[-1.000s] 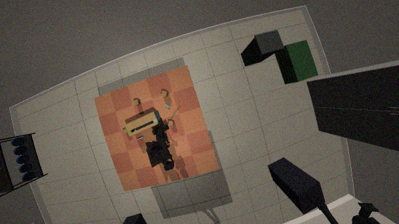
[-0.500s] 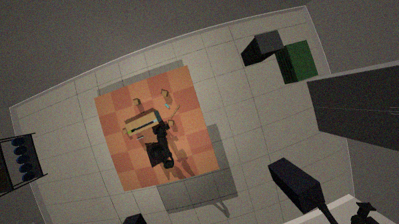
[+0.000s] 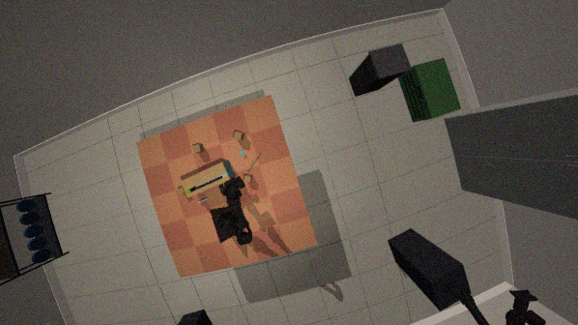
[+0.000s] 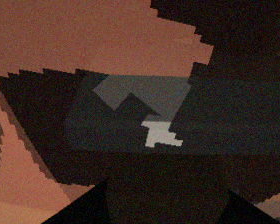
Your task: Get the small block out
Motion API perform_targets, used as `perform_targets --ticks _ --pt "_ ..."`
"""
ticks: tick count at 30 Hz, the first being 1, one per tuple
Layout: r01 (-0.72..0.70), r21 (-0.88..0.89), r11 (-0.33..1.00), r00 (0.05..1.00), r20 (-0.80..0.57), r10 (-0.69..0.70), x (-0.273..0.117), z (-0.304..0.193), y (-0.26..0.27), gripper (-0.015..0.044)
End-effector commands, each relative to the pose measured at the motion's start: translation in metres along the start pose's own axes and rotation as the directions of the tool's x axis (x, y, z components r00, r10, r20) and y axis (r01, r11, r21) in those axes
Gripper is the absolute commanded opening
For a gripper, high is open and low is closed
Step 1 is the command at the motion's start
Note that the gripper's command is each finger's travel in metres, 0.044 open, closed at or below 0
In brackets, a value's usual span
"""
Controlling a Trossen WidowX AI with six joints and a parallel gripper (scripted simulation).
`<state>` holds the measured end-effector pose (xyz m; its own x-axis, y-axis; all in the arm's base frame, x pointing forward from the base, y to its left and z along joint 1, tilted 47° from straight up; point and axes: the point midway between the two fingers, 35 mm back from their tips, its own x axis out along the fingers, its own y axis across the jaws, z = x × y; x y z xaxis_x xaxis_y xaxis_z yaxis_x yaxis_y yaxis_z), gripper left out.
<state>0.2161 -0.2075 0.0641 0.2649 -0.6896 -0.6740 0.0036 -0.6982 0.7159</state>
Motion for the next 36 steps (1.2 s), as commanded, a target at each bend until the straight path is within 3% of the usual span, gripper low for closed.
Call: perform_targets --ticks 1,8,15,25,36 --pt "-0.011 0.01 1.0 1.0 -0.008 0.011 -0.016 -0.01 0.004 0.0" --pt "-0.016 0.013 1.0 1.0 -0.01 0.016 -0.048 -0.021 0.004 0.0" --pt "-0.016 -0.014 1.0 1.0 -0.009 0.016 -0.052 -0.022 0.004 0.0" --pt "-0.007 -0.407 0.913 1.0 0.012 0.013 -0.057 -0.023 -0.003 0.0" --pt "0.017 -0.767 0.642 0.999 0.035 0.015 -0.063 -0.024 -0.01 0.0"
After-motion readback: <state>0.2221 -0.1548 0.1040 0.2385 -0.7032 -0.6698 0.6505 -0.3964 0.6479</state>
